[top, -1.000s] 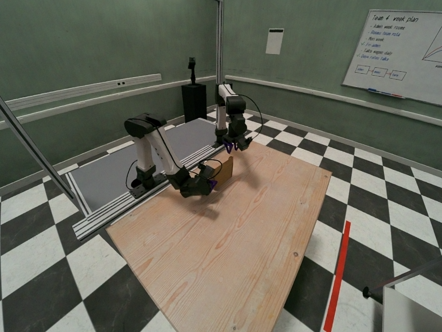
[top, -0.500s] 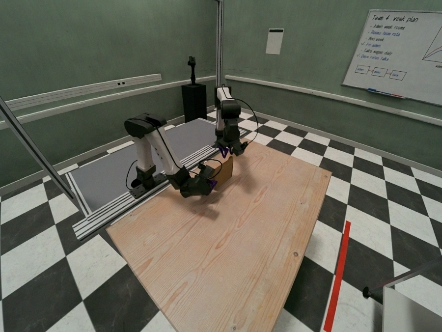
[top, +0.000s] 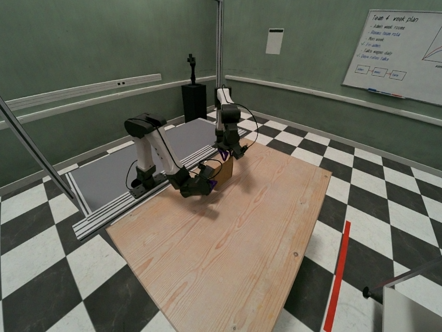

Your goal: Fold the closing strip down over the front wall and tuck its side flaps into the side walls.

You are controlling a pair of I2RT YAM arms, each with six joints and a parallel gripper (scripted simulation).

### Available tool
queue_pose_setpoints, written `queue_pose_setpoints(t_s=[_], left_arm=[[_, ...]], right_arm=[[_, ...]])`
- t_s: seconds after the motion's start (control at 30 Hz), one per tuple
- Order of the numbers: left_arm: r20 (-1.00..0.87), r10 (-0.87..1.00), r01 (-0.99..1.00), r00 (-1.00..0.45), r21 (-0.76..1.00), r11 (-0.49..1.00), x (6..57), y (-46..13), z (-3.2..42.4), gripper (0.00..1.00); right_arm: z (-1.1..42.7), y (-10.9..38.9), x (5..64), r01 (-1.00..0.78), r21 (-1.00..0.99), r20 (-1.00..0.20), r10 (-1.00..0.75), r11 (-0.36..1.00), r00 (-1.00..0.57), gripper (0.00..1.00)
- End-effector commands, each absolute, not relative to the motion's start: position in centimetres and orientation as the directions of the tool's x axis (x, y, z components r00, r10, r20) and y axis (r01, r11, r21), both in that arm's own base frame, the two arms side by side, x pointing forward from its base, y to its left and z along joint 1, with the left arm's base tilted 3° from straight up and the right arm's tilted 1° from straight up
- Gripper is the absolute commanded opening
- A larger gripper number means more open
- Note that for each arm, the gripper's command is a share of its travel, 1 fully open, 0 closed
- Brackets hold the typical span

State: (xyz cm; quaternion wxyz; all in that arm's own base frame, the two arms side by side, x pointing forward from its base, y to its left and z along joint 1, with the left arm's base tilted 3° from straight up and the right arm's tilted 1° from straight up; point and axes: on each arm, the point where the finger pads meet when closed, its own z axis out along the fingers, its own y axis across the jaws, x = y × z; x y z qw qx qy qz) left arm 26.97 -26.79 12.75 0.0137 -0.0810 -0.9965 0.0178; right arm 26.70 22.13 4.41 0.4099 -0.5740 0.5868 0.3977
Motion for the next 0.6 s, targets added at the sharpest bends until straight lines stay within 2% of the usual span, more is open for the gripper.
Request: queue_pose_setpoints(t_s=[0.0, 0.57], left_arm=[[0.026, 0.146, 0.145, -0.989, -0.035, 0.989, 27.3, -26.6, 12.1, 0.54], [0.009, 0.148, 0.147, -0.989, -0.047, 0.988, 28.3, -27.0, 12.6, 0.54]], right_arm=[[4.8, 22.3, 27.0, -0.999, -0.020, -0.940, -0.341, 0.025, 0.010, 0.45], [4.8, 22.3, 27.0, -0.999, -0.020, -0.940, -0.341, 0.025, 0.010, 0.45]])
